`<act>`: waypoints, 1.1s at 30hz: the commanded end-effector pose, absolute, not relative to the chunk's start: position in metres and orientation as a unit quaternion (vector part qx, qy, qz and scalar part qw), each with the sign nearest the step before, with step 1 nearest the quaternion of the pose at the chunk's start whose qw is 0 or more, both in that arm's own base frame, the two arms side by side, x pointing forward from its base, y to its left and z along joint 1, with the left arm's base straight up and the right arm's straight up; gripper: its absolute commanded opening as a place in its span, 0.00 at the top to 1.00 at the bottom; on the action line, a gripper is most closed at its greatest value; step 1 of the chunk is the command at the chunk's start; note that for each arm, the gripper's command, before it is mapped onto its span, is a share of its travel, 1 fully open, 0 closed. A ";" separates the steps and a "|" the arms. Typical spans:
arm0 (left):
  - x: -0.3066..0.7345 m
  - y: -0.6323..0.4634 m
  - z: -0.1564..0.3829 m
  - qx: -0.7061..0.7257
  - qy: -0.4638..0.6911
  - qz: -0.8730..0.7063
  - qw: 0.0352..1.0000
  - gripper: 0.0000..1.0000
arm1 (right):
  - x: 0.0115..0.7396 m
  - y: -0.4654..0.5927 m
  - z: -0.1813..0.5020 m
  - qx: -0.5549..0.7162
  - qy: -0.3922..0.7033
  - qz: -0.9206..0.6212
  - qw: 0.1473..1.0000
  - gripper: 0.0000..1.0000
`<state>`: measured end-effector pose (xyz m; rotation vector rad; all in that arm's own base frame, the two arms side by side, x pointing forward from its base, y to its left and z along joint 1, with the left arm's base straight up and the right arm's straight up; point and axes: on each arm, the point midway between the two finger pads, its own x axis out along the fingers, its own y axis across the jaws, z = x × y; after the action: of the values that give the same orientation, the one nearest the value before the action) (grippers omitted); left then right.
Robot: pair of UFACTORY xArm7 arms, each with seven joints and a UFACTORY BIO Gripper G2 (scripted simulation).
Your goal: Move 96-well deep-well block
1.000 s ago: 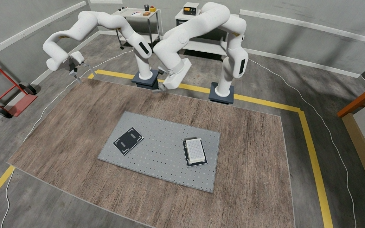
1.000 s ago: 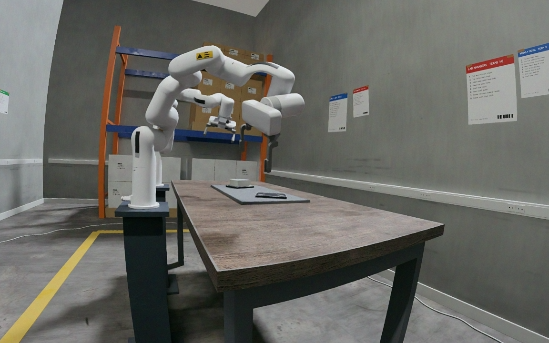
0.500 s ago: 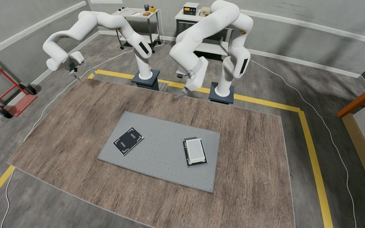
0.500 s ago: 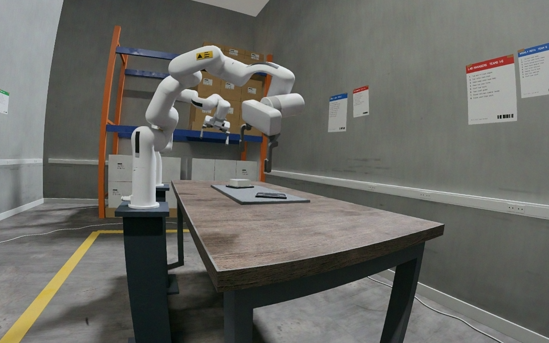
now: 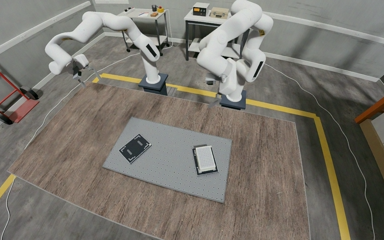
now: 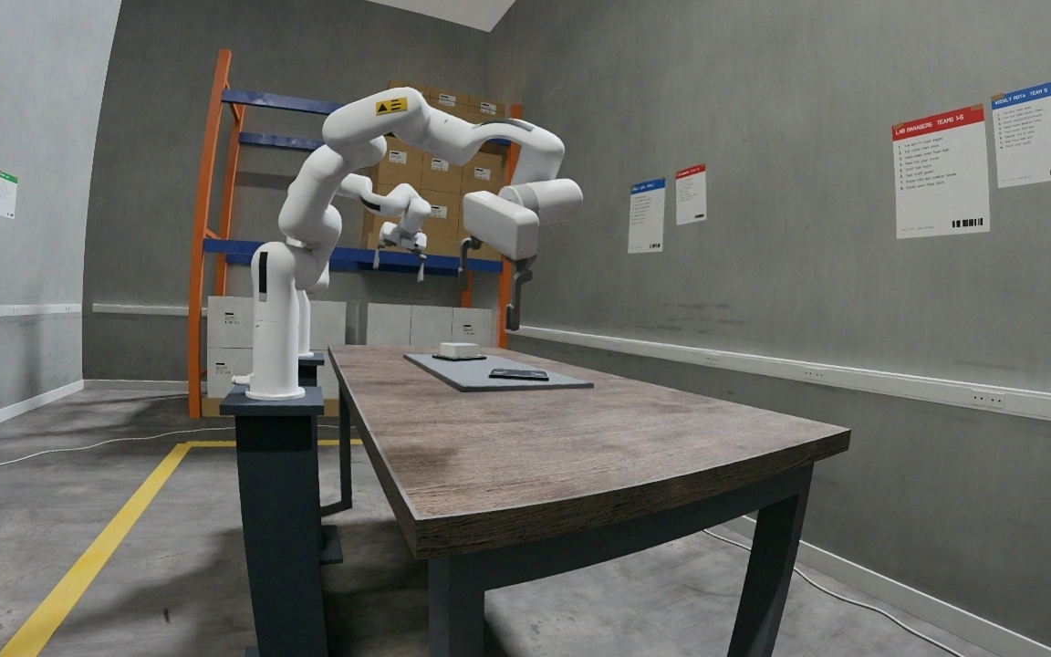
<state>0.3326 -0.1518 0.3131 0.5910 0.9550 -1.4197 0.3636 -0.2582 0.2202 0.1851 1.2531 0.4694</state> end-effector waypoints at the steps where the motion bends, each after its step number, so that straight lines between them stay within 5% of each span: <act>1: 0.324 -0.117 0.313 0.269 0.438 -0.590 0.622 0.00 | 0.364 -0.259 0.222 0.084 0.579 0.217 0.782 0.00; 33: 0.264 0.042 0.306 0.323 0.555 -0.448 0.622 0.00 | 0.364 -0.259 0.222 0.084 0.579 0.217 0.782 0.00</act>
<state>0.2709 0.0274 0.3051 0.7283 1.2544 -1.0623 0.3636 -0.2582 0.2202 0.1851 1.2531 0.4694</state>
